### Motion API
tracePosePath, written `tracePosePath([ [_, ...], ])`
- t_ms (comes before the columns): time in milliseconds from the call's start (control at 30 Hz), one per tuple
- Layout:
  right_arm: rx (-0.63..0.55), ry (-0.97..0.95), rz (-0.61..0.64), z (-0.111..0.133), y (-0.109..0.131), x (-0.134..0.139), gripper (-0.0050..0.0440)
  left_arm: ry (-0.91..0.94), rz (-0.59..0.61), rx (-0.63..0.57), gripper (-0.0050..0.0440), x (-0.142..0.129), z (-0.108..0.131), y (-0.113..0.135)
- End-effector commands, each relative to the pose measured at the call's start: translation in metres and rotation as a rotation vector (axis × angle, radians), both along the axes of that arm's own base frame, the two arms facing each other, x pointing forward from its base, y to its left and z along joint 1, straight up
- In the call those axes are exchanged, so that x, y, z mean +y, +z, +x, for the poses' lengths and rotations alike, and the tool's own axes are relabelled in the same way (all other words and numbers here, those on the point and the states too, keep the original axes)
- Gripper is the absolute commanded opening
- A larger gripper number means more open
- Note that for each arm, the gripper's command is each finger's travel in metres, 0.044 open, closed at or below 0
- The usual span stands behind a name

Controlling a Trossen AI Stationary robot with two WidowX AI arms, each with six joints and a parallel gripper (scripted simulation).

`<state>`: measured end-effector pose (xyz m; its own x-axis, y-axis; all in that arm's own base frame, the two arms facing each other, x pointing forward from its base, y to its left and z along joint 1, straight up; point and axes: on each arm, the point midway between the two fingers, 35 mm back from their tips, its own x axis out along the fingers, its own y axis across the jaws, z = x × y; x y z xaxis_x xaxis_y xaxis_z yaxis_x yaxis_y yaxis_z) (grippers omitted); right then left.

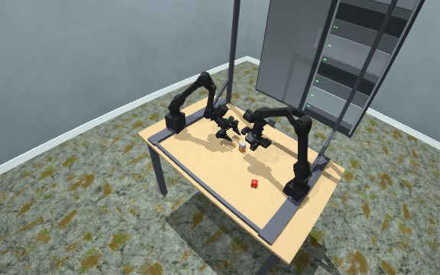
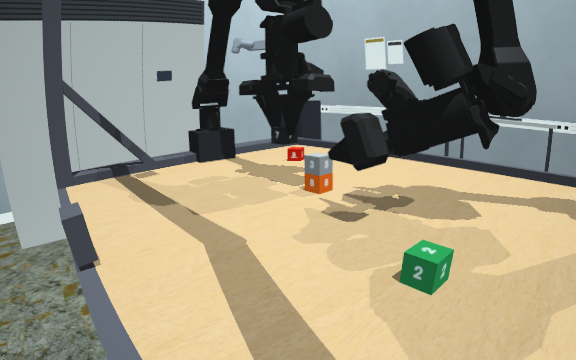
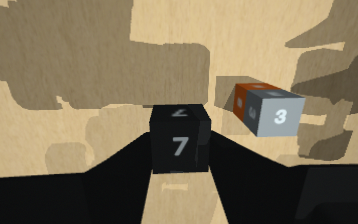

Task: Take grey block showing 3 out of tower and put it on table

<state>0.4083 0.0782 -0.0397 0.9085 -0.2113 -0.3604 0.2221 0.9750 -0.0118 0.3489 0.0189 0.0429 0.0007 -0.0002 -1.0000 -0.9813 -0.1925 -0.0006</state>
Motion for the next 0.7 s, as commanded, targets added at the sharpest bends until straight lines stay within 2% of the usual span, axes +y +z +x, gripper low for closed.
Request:
tracePosePath([
  [0,-0.032,0.0,0.01,0.03,0.002,-0.002,0.04,0.001,0.002,-0.031,-0.005,0.0,0.004,0.009],
  [67,-0.034,0.001,0.01,0.052,-0.005,-0.006,0.04,0.001,0.002,-0.031,-0.005,0.0,0.004,0.009],
  [133,-0.034,0.001,0.01,0.052,-0.005,-0.006,0.04,0.001,0.002,-0.031,-0.005,0.0,0.004,0.009],
  [267,-0.04,0.001,0.01,0.085,-0.016,-0.016,0.04,0.001,0.002,-0.031,-0.005,0.0,0.004,0.009],
  [400,-0.041,0.002,0.01,0.092,-0.018,-0.019,0.04,0.001,0.002,-0.031,-0.005,0.0,0.004,0.009],
  [633,-0.058,0.004,0.015,0.095,-0.01,-0.017,0.0232,0.001,0.002,-0.031,-0.005,0.0,0.004,0.009],
  [667,-0.058,0.004,0.015,0.095,-0.01,-0.017,0.0232,0.001,0.002,-0.031,-0.005,0.0,0.004,0.009],
])
